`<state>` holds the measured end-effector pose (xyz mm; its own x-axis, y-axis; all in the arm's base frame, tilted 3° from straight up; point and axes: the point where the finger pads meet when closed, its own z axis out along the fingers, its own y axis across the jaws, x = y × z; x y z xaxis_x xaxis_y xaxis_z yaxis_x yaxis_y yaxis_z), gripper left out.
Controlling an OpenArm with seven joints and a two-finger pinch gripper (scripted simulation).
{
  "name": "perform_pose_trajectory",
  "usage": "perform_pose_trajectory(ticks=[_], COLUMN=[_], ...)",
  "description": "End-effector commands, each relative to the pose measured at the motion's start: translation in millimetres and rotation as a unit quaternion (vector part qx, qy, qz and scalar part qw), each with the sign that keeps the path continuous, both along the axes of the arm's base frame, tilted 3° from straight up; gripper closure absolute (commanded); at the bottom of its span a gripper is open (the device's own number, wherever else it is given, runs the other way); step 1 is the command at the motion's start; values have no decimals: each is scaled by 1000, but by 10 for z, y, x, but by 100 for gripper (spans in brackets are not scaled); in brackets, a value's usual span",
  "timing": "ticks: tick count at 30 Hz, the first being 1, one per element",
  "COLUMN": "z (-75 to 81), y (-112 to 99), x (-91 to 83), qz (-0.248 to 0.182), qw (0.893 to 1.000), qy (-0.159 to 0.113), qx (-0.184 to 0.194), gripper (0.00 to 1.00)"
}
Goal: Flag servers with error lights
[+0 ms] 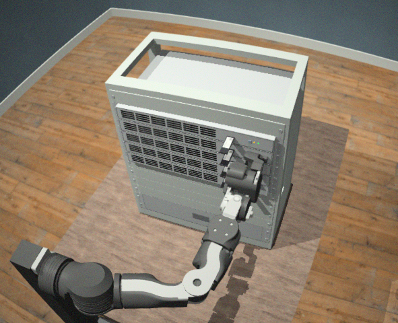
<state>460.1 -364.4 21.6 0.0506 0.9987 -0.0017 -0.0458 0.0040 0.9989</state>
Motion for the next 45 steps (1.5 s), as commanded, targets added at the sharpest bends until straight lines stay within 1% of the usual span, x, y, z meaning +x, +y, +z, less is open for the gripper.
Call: perform_pose_trajectory(ticks=[1, 10, 15, 20, 22, 23, 24, 29, 34, 37, 45], z=[7, 9, 7, 11, 11, -3, 14, 3, -5, -8, -11], y=[13, 27, 12, 25, 25, 28, 31, 46, 61, 68, 73], x=[18, -14, -151, -373, -373, -423, -476, -727, -915, -980, -1011], qz=[-1, 1, -3, -3, -3, -3, -3, -3, -2, -1, 0], qw=[1000, 1000, 1000, 1000, 1000, 1000, 1000, 1000, 1000, 1000, 1000], qy=[0, 0, 0, -4, -4, -1, -6, -7, -7, -7, -7], qx=[0, 0, 0, 0, 0, -1, 0, 0, 0, 0, 0], gripper=[100, 100, 100, 100, 100, 100, 100, 100, 100, 100, 100])
